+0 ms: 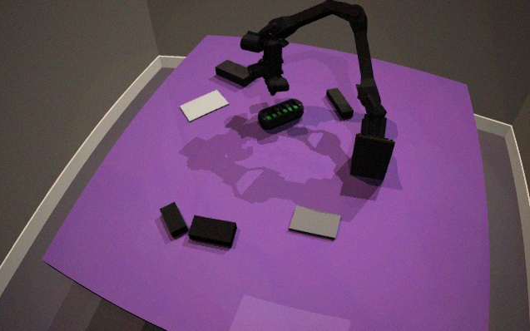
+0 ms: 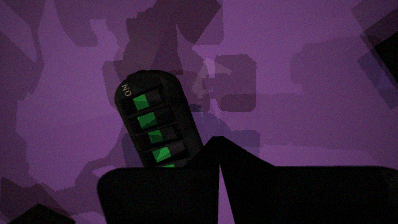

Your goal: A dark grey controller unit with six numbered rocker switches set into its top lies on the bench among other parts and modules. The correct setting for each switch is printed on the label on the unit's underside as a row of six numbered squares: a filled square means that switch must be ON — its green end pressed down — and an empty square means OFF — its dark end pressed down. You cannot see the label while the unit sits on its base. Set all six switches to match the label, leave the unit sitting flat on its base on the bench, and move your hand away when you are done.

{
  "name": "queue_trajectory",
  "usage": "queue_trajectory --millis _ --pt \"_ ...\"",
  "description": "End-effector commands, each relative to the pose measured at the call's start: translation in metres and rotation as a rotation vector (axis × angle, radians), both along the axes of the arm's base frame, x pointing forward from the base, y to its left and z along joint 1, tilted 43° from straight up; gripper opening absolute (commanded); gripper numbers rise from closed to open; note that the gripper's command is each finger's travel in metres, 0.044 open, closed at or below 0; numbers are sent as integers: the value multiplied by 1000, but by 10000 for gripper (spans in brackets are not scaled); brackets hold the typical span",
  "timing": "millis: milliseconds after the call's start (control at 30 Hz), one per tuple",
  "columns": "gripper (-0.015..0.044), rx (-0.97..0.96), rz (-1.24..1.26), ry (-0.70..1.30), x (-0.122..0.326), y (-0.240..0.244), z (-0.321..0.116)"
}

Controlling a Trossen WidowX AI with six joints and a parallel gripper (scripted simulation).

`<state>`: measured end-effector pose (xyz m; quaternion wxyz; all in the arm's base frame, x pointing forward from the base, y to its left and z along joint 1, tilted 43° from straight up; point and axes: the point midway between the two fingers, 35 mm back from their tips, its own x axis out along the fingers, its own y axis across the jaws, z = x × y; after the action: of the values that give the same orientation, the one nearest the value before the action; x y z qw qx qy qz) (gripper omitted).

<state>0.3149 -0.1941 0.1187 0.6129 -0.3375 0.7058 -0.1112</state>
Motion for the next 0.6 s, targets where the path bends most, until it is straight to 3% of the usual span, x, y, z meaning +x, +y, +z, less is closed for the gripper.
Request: queue_trajectory --millis 0,567 --pt "0 -48 57 20 -14 9 -5" --pt "0 -281 261 99 -91 41 -43"
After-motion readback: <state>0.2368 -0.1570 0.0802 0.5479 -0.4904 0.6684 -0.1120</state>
